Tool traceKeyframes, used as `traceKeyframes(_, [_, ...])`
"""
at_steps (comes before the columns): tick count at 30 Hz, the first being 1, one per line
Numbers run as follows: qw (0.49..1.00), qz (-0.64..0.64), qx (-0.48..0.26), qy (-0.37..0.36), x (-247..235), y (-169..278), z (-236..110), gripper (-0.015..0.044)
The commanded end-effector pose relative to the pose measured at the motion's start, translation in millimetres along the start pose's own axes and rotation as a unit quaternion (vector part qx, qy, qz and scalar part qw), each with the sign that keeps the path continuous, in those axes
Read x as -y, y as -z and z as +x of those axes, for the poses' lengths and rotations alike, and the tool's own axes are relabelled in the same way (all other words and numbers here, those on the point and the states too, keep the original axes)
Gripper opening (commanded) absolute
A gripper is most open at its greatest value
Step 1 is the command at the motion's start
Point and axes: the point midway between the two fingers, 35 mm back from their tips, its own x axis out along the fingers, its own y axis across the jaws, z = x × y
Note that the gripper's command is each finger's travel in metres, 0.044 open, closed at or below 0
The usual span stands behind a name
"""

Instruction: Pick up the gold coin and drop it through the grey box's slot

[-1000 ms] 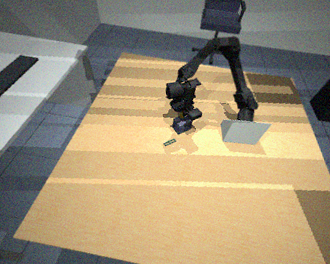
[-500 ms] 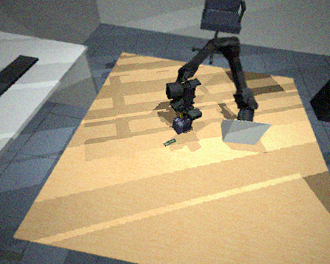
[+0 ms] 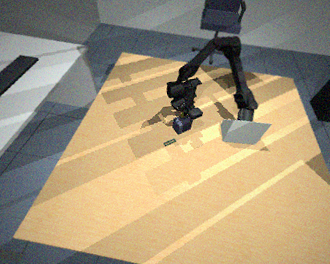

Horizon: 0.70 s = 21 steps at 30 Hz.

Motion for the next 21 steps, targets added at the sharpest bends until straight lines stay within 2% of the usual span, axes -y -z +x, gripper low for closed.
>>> traceKeyframes(1, [1.000, 0.000, 0.000, 0.000, -0.7, -0.3, 0.3, 0.0000])
traceKeyframes(21, [1.000, -0.004, -0.001, 0.000, 0.5, -0.5, 9.1, 0.0000])
